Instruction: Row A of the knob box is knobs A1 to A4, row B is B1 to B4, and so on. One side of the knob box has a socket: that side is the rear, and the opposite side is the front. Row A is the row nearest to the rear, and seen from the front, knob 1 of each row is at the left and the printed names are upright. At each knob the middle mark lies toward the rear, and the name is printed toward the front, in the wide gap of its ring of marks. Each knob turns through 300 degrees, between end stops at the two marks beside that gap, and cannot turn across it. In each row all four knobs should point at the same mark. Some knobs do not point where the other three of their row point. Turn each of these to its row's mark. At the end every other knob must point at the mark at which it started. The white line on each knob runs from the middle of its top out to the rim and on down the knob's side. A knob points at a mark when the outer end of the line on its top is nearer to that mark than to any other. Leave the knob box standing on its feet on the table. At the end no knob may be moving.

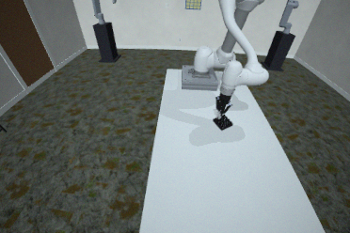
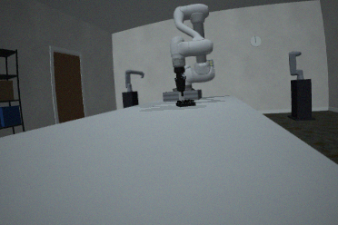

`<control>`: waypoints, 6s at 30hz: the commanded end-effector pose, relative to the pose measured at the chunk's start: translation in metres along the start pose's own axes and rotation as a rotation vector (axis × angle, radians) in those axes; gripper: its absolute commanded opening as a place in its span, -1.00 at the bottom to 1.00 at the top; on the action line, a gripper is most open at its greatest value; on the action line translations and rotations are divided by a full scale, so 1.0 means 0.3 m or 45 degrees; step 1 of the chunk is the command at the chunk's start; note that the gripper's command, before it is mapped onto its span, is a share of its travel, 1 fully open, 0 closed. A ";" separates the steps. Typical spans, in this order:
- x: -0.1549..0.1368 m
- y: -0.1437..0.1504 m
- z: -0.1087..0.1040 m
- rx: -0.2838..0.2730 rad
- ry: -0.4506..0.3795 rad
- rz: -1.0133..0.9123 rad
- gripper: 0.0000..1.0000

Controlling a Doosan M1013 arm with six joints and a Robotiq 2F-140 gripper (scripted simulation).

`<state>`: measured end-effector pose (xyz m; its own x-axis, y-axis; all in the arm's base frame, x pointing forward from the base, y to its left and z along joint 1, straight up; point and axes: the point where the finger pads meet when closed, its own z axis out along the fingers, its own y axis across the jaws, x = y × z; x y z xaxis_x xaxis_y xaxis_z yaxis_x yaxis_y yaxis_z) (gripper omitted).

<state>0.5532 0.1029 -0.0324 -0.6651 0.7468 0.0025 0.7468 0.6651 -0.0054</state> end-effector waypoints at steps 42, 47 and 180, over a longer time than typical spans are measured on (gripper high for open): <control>0.000 0.000 0.000 0.000 0.000 0.558 -0.90; 0.000 0.000 0.000 0.000 0.000 0.558 -0.77; 0.088 0.020 -0.194 0.000 0.000 -1.666 -0.77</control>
<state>0.5404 0.1267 0.0257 -0.8936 -0.4489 0.0059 -0.4489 0.8936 0.0007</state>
